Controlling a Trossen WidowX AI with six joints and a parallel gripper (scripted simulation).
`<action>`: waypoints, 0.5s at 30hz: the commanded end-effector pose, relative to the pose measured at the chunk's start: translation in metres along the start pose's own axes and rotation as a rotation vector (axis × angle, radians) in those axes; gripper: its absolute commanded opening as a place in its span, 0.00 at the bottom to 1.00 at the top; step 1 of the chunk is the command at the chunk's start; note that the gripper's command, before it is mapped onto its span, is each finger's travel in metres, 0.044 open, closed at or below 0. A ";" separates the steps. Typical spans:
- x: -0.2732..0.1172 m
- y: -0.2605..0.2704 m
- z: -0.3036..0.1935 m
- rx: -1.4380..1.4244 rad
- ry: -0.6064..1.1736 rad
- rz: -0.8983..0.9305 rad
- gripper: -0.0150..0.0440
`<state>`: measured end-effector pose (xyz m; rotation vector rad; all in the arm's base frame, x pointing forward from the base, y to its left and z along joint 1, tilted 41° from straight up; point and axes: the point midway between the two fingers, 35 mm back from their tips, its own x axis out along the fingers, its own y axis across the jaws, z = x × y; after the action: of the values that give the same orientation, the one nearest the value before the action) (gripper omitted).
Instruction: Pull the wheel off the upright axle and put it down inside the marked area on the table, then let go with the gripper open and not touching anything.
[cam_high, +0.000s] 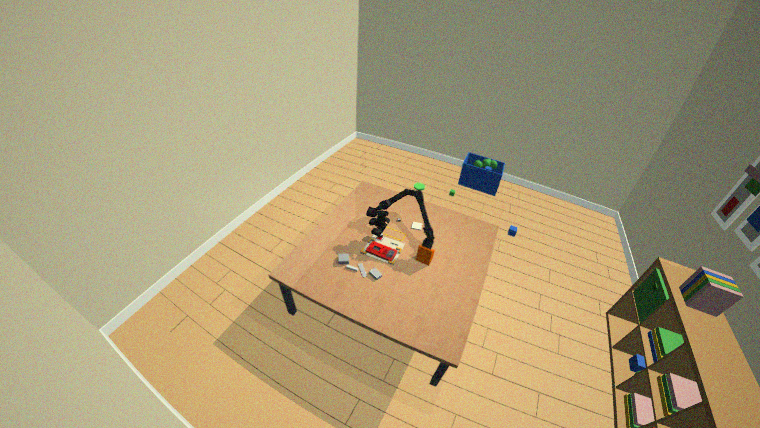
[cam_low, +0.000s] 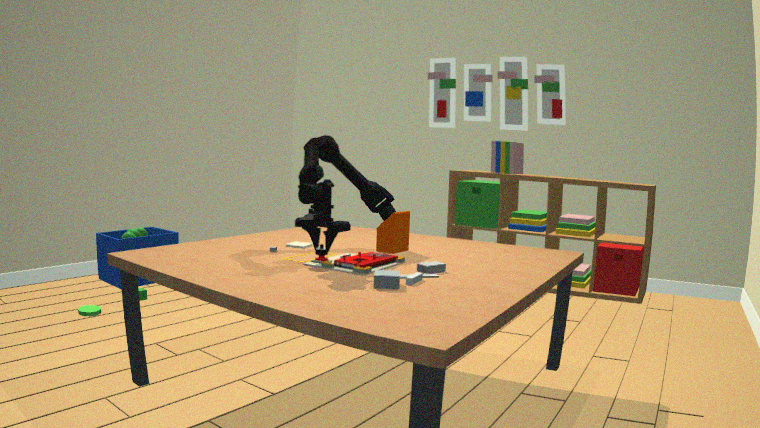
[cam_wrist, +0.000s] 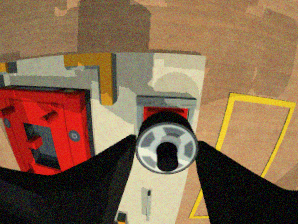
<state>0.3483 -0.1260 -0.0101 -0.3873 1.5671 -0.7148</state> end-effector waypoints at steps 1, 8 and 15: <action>0.000 0.000 0.000 0.001 0.000 0.001 0.52; -0.001 0.000 0.000 0.001 0.000 0.001 0.27; -0.003 0.000 0.000 0.001 0.000 0.001 0.25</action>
<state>0.3482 -0.1254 -0.0091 -0.3892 1.5707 -0.7138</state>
